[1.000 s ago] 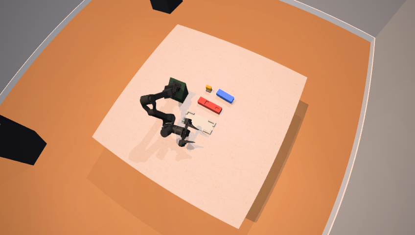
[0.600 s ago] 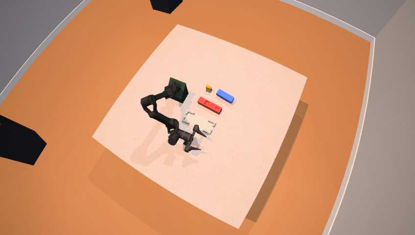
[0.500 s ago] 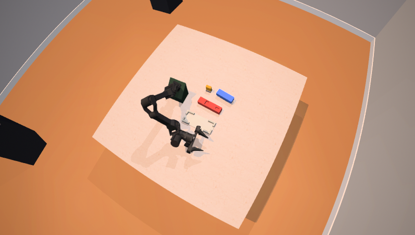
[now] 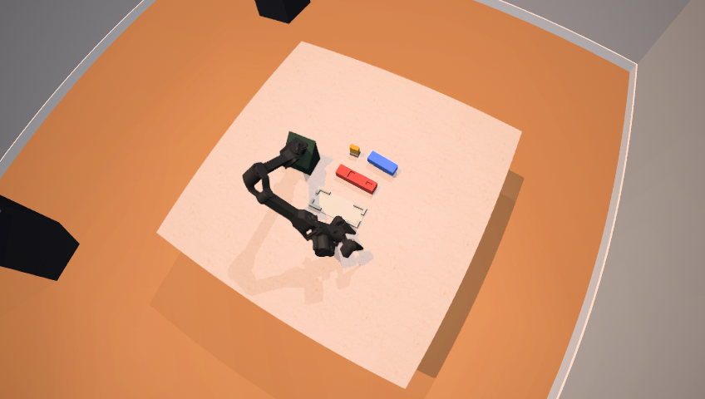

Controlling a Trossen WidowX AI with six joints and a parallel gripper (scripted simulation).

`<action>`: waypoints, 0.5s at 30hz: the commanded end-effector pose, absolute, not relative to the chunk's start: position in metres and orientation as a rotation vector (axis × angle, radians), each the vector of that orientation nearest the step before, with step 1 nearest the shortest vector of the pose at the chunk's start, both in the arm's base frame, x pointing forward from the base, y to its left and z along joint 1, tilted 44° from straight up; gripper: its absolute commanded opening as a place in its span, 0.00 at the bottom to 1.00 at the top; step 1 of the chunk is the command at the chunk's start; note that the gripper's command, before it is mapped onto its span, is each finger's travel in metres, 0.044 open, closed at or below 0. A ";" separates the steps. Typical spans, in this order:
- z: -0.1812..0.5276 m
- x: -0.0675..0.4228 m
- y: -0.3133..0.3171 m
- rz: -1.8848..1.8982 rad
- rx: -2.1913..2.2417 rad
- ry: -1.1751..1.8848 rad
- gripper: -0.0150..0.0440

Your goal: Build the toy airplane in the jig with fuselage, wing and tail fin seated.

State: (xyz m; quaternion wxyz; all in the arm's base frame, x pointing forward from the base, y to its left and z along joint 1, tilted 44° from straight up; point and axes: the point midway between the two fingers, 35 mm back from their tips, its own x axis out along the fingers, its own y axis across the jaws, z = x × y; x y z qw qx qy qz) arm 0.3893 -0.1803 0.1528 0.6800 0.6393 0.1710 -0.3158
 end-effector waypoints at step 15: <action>0.225 0.320 -0.133 -0.605 -0.578 1.391 1.00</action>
